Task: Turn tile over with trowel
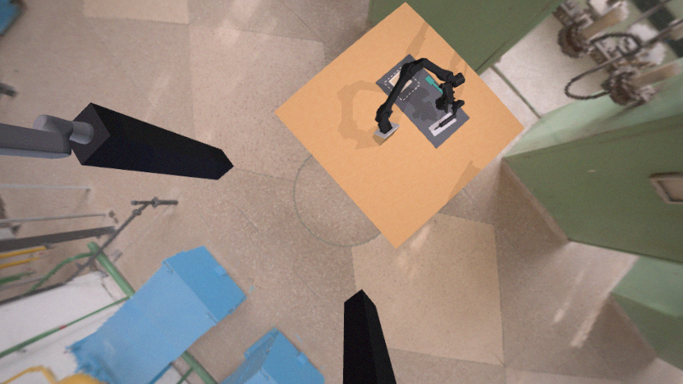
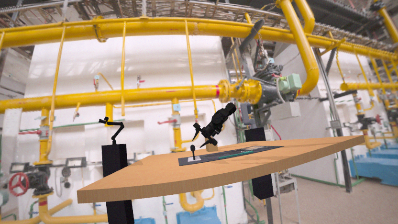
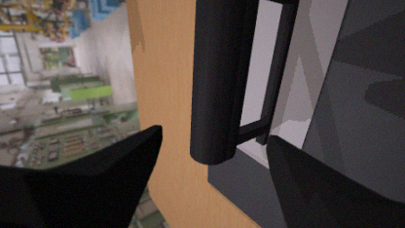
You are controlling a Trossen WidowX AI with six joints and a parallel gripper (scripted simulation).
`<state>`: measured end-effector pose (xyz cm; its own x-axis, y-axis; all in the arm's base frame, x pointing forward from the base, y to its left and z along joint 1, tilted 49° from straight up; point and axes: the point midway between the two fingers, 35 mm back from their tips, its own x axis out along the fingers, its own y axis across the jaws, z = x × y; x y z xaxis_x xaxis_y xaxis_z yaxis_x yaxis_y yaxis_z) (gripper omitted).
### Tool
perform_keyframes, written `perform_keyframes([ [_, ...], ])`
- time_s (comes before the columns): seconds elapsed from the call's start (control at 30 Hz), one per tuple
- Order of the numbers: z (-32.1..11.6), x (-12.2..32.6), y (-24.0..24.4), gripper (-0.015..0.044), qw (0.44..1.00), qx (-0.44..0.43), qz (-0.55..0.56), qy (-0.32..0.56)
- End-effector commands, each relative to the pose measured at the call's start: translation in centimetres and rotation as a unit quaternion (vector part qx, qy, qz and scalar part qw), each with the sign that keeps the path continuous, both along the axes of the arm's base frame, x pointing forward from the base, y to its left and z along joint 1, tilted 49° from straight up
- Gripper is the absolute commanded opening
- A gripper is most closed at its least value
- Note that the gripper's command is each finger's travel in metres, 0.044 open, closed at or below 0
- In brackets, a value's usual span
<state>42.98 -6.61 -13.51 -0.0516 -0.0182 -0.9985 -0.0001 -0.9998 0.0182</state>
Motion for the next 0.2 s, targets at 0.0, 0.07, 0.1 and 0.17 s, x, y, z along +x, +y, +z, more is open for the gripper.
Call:
perform_keyframes([
  [0.0, 1.5, -1.2, -1.4, 0.0300, 1.000, 0.001, -0.002, 0.008],
  [0.07, 3.9, -2.7, -3.3, 0.0300, 1.000, 0.000, -0.001, 0.007],
  [0.1, 5.0, -3.5, -4.1, 0.0300, 1.000, 0.000, -0.001, 0.007],
  [0.17, 6.9, -5.1, -5.6, 0.0300, 1.000, -0.001, 0.000, 0.007],
])
